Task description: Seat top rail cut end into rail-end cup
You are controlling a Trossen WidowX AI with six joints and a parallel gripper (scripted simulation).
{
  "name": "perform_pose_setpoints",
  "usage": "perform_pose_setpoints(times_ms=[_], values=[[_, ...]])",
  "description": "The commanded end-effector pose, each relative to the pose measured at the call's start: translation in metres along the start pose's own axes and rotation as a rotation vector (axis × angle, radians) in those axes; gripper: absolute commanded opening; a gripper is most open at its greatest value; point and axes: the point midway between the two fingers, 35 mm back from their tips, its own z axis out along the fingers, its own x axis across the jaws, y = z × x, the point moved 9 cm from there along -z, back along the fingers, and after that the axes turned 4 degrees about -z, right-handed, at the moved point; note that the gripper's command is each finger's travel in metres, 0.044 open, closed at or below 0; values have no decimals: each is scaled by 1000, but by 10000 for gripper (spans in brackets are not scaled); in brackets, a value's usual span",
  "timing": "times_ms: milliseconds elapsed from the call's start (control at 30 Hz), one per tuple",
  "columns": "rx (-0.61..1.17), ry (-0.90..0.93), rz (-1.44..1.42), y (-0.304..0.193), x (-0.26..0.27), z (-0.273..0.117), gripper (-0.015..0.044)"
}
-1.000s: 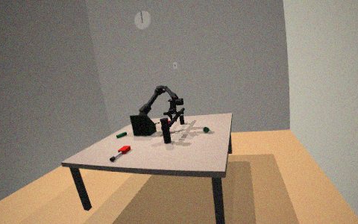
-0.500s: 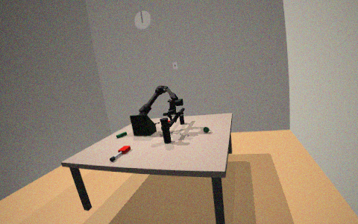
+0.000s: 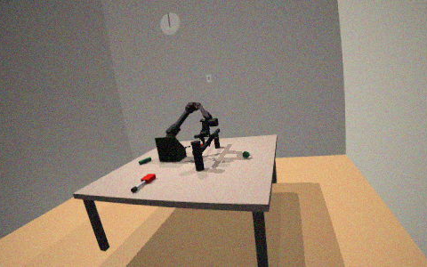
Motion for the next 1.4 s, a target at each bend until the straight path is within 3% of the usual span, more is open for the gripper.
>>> perform_pose_setpoints(times_ms=[0, 1367], values=[[-15, 3, 1, 4, -1, -2, 0], [-5, -1, 1, 0, 0, -1, 0]])
